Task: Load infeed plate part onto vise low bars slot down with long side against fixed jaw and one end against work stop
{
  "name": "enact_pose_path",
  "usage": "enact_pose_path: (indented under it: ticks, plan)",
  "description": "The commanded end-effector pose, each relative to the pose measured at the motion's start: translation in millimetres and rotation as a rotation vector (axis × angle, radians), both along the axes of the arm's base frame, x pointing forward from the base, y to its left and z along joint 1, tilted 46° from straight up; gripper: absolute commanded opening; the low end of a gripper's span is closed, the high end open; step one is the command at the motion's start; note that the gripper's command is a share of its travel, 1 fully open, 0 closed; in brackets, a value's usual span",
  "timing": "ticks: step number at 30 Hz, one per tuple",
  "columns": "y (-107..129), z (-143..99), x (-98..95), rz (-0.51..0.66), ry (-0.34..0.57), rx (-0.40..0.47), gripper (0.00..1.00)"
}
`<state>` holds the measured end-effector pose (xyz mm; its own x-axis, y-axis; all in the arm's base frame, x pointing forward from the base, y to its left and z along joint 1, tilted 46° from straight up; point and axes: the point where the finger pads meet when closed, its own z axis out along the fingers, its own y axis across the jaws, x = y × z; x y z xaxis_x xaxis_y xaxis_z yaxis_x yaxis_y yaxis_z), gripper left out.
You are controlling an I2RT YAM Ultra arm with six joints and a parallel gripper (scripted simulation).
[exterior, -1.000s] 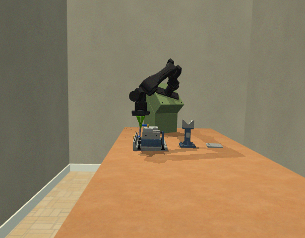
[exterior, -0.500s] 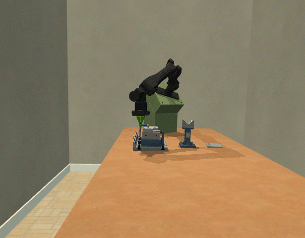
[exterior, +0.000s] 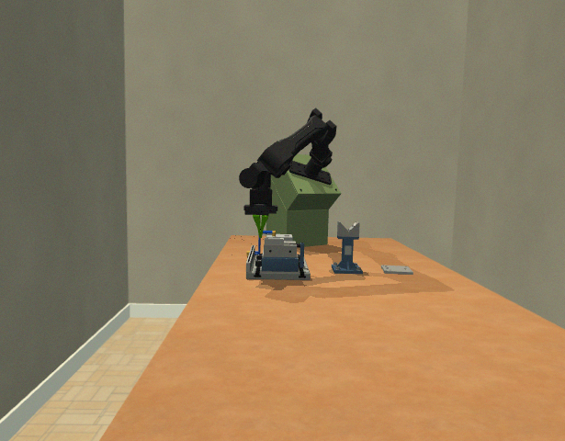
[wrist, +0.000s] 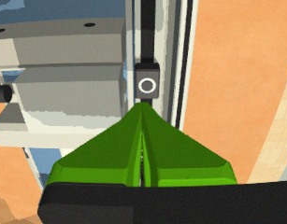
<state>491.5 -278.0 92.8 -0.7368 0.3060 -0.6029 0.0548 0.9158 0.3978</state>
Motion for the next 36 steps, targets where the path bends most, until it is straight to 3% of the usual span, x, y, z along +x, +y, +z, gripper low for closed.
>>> enact_pose_path:
  ticks: [1, 36]
  plan:
    - [-13.6, 7.6, -2.1, -0.022, -0.016, -0.014, 0.0]
    - [-13.7, 3.9, -2.8, -0.02, -0.014, -0.012, 0.0]
